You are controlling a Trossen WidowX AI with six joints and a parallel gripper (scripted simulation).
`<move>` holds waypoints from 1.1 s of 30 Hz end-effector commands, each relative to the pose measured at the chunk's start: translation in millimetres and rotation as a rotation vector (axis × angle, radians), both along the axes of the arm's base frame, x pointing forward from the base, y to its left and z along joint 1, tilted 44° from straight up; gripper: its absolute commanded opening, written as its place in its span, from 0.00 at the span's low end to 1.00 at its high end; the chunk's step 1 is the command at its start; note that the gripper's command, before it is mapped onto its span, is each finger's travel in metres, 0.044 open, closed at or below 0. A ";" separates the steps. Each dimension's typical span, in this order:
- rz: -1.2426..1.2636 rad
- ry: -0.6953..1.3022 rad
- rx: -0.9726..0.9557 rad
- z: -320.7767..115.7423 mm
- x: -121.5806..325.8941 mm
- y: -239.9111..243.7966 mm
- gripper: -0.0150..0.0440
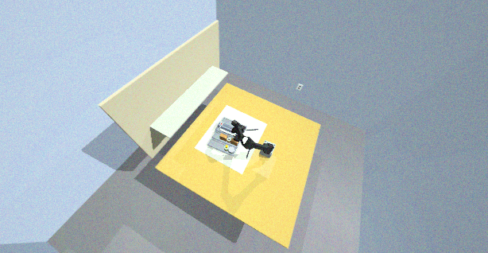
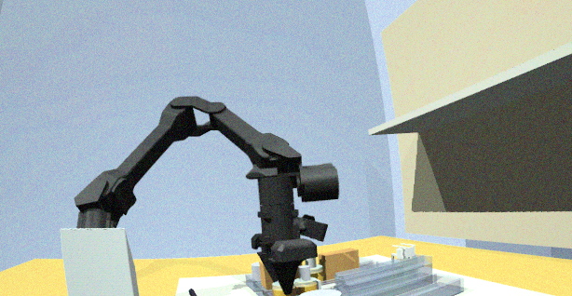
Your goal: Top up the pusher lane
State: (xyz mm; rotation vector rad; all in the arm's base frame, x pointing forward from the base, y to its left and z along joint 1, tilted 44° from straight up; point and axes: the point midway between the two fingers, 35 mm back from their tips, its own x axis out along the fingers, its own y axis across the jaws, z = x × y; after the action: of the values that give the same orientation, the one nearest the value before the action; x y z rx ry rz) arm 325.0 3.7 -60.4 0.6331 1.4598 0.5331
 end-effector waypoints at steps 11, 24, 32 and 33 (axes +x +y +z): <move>0.001 -0.014 0.005 -0.2 -2.2 0.0 0.25; 0.001 -0.014 0.005 -0.3 -1.7 0.0 0.52; 0.001 -0.014 0.005 0.2 -1.7 -0.6 0.74; 0.001 -0.014 0.005 1.4 -1.7 -1.8 0.74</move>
State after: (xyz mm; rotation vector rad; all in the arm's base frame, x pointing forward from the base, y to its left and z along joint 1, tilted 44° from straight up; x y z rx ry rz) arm 323.2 3.3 -60.8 0.6316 1.4471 0.5388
